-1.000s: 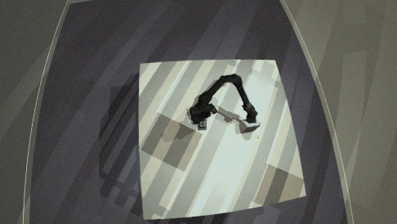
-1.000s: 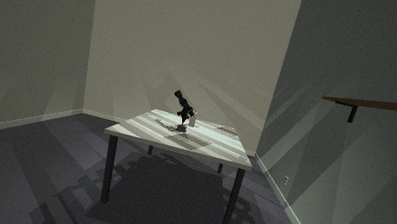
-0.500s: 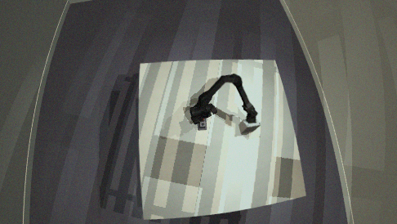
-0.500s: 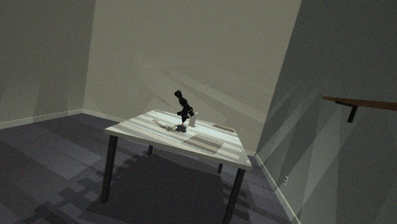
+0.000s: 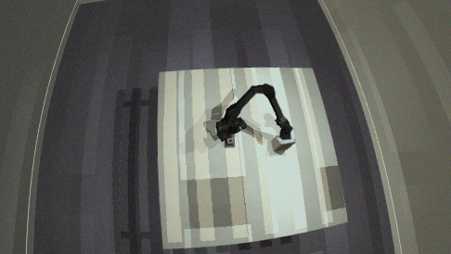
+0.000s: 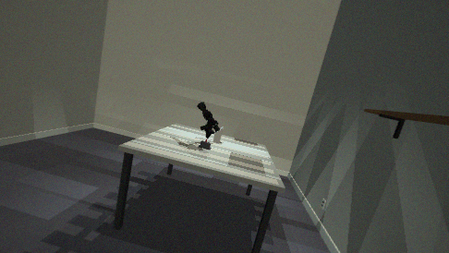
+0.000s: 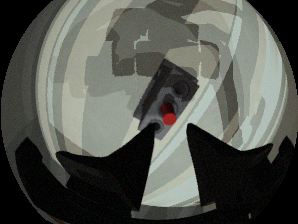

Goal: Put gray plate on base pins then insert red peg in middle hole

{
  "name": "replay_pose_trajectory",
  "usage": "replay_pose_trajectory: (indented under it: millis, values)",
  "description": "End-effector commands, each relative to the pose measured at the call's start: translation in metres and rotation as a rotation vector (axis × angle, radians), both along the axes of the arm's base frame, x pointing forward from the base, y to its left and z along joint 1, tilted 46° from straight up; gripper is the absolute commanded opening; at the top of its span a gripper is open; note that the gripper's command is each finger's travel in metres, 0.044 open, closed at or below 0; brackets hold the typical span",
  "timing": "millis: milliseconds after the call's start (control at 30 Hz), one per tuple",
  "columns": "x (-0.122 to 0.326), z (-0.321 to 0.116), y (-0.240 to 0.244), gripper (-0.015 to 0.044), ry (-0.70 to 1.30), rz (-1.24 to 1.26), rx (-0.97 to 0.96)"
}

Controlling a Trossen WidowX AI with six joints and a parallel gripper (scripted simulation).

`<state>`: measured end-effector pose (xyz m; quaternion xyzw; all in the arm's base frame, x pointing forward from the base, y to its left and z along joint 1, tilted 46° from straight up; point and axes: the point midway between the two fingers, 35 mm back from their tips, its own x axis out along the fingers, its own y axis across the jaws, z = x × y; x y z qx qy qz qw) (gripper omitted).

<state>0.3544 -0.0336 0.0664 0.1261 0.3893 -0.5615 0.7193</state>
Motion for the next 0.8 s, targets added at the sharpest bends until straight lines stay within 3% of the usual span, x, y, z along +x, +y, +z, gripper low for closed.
replay_pose_trajectory:
  millis: [0, 767]
  values:
    - [-0.0003, 0.0023, 0.0024, 0.015, -0.004, 0.001, -0.004]
    - [-0.0026, 0.0093, 0.0121, 0.015, -0.003, 0.001, -0.004]
